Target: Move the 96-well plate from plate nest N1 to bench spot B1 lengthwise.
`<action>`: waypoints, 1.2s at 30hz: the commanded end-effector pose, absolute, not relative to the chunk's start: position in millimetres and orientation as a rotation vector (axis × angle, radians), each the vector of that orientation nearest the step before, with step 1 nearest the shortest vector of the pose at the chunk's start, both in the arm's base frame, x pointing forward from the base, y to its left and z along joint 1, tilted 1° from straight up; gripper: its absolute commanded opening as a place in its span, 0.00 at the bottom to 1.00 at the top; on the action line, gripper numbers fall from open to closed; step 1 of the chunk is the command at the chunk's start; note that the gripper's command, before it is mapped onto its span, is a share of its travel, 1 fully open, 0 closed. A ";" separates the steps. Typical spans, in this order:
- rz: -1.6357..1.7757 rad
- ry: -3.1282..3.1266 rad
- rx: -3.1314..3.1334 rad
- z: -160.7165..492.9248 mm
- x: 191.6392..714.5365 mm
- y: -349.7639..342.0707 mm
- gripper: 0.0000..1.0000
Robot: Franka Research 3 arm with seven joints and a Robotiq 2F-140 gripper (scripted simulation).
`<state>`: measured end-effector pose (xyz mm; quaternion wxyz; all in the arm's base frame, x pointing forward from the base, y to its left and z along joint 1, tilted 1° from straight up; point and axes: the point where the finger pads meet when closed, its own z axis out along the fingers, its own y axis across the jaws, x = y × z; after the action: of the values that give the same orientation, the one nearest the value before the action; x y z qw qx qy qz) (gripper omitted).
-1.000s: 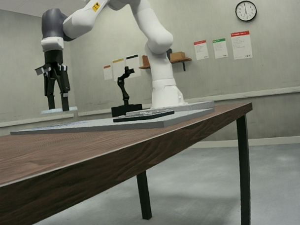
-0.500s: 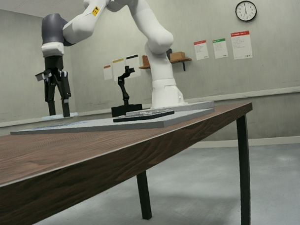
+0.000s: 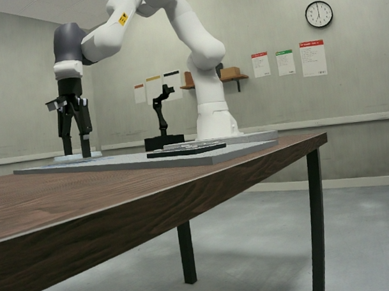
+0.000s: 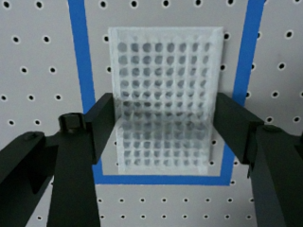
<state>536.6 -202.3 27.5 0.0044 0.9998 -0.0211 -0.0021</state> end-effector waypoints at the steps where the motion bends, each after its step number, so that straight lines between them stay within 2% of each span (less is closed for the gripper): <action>1: 0.009 -0.081 3.127 28.7 540.9 -203.6 0.60; 36: 0.009 -0.081 3.127 26.1 539.8 -202.8 0.60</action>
<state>539.3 -203.2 27.4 0.0062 0.9997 -0.0232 0.0016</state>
